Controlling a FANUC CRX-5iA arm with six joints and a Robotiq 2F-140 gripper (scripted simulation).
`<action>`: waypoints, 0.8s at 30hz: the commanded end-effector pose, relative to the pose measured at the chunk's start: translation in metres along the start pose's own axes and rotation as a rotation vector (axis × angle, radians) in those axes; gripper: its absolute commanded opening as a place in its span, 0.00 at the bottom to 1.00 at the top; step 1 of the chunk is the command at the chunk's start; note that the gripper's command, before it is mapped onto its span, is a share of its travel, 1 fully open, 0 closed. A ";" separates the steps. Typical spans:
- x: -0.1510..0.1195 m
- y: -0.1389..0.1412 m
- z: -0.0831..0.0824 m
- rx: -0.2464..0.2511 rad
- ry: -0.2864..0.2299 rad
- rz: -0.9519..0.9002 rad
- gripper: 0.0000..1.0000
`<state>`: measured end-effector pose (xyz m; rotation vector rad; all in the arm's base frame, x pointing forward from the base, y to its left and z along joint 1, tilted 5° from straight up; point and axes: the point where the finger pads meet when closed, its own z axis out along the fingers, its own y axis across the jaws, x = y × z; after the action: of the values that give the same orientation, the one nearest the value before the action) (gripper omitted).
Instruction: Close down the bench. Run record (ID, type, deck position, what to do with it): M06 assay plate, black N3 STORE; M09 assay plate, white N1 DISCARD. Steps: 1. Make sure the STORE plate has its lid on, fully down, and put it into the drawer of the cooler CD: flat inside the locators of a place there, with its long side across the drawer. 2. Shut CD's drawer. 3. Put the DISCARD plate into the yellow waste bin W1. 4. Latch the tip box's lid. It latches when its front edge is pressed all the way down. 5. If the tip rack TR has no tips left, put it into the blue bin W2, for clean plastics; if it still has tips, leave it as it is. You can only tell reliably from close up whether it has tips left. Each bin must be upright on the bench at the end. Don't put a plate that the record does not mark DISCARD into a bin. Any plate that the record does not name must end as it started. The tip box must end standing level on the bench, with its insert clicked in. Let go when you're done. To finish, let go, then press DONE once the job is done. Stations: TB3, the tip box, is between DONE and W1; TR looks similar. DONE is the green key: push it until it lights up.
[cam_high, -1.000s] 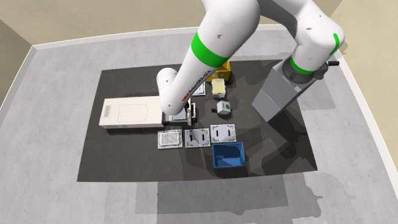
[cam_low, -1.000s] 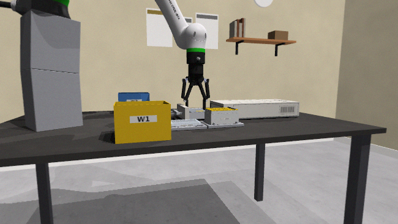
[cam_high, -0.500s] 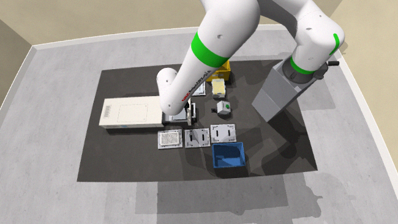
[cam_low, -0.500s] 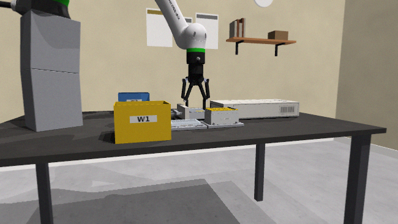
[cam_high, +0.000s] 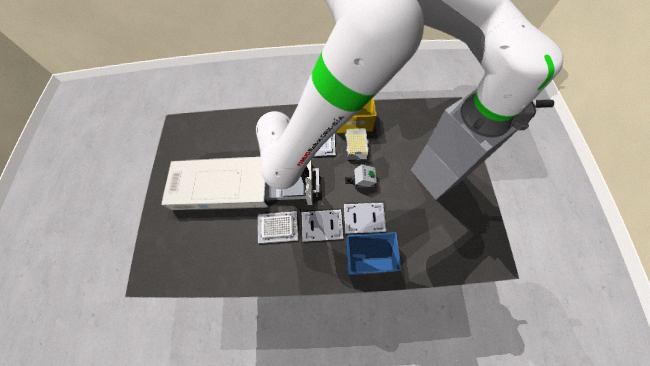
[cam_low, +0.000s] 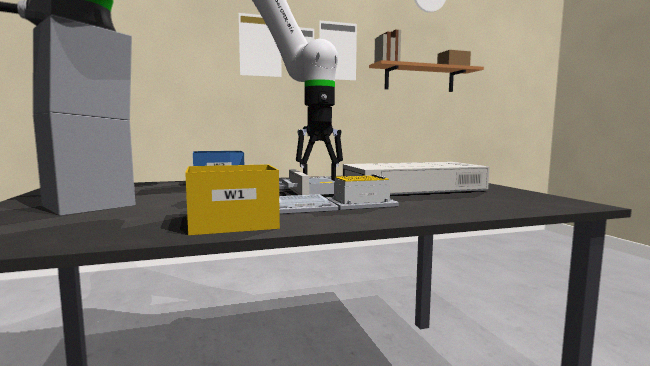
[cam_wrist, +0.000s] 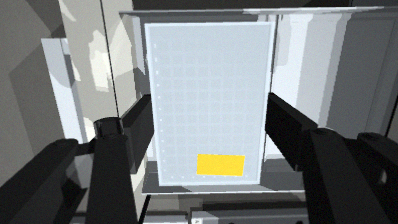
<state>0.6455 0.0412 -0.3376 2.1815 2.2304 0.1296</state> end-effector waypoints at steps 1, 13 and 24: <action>0.000 0.001 0.000 -0.002 0.000 0.000 0.10; 0.000 0.001 0.003 -0.002 0.000 0.000 0.10; 0.000 0.001 0.006 -0.002 0.000 0.000 0.10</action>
<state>0.6460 0.0415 -0.3443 2.1815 2.2304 0.1296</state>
